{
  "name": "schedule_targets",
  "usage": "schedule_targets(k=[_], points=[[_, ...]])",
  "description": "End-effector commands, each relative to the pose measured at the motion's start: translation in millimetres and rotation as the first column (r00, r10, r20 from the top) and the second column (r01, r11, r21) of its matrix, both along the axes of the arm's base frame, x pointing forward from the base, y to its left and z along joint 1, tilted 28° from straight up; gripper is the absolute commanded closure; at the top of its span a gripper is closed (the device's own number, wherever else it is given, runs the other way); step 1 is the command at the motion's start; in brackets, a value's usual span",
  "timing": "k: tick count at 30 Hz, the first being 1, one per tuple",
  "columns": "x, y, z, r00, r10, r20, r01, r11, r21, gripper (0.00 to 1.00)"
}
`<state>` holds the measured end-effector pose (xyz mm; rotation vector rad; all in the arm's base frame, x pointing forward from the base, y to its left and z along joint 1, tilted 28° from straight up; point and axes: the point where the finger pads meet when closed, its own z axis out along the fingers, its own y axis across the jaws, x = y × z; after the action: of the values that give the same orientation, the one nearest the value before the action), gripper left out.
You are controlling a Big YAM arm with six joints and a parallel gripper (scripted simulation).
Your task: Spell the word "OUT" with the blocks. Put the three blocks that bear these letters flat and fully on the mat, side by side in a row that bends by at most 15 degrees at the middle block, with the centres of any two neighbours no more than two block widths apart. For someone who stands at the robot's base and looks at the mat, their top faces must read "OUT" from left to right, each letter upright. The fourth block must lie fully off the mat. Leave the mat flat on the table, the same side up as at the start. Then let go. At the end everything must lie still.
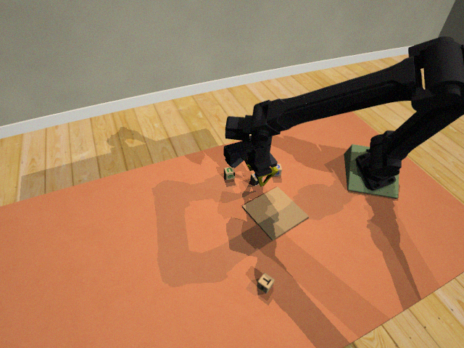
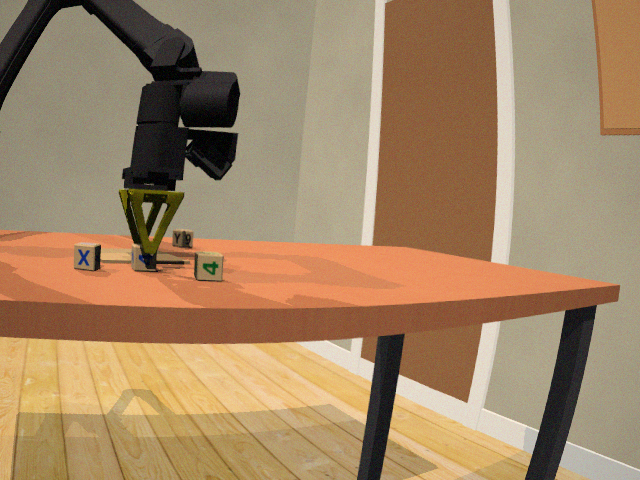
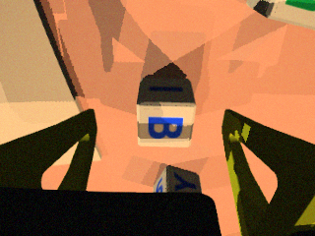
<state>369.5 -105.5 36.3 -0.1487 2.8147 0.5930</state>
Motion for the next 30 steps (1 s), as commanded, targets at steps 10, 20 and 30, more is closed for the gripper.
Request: schedule_targets(k=[10,20,30], points=[[13.3,-26,39,0.998,-0.012,0.066,0.014,0.999,-0.035,0.26],[11.3,-29,45,0.998,-0.012,0.066,0.014,0.999,-0.035,0.26],[9.8,-29,42,0.998,-0.016,0.06,0.018,0.999,-0.031,0.26]])
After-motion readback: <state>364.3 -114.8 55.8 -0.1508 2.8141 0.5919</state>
